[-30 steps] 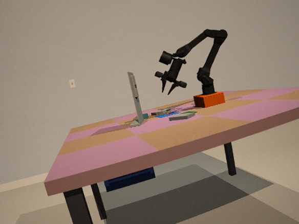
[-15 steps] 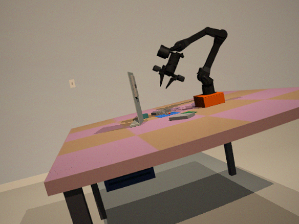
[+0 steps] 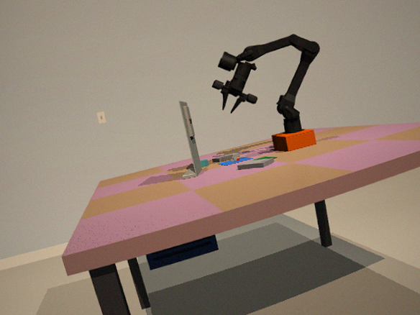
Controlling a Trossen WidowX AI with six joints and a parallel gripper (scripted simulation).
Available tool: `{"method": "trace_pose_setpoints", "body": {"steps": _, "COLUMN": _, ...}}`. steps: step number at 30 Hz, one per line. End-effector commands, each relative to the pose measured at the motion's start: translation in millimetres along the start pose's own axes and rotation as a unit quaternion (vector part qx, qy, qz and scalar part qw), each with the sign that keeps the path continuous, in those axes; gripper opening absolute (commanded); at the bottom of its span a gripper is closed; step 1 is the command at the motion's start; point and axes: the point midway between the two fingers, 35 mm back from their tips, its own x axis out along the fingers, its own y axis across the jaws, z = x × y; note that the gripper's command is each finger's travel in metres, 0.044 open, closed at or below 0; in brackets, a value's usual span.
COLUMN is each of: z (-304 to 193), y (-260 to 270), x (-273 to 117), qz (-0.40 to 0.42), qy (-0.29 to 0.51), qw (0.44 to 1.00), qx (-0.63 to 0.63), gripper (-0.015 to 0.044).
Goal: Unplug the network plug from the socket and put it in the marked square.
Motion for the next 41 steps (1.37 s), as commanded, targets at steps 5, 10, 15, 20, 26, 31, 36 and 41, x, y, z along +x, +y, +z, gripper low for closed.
{"method": "trace_pose_setpoints", "body": {"steps": 5, "z": -1.2, "y": 11.4, "x": -21.2, "qz": 0.005, "qy": 0.003, "qw": 1.0, "qx": -0.002, "gripper": 0.0156}}
{"method": "trace_pose_setpoints", "body": {"steps": 10, "z": -1.2, "y": 11.4, "x": -21.2, "qz": 0.005, "qy": 0.003, "qw": 1.0, "qx": -0.002, "gripper": 0.0261}}
{"method": "trace_pose_setpoints", "body": {"steps": 15, "z": -1.2, "y": 11.4, "x": -21.2, "qz": 0.005, "qy": 0.003, "qw": 1.0, "qx": -0.002, "gripper": 0.0392}}
{"method": "trace_pose_setpoints", "body": {"steps": 20, "z": -1.2, "y": 11.4, "x": -21.2, "qz": 0.005, "qy": 0.003, "qw": 1.0, "qx": -0.002, "gripper": 0.044}}
{"method": "trace_pose_setpoints", "body": {"steps": 26, "z": -1.2, "y": 11.4, "x": -21.2, "qz": 0.005, "qy": 0.003, "qw": 1.0, "qx": -0.002, "gripper": 0.044}}
{"method": "trace_pose_setpoints", "body": {"steps": 31, "z": -1.2, "y": 11.4, "x": -21.2, "qz": 0.005, "qy": 0.003, "qw": 1.0, "qx": -0.002, "gripper": 0.044}}
{"method": "trace_pose_setpoints", "body": {"steps": 36, "z": -1.2, "y": 11.4, "x": -21.2, "qz": 0.005, "qy": 0.003, "qw": 1.0, "qx": -0.002, "gripper": 0.044}}
{"method": "trace_pose_setpoints", "body": {"steps": 41, "z": -1.2, "y": 11.4, "x": -21.2, "qz": 0.005, "qy": 0.003, "qw": 1.0, "qx": -0.002, "gripper": 0.044}}
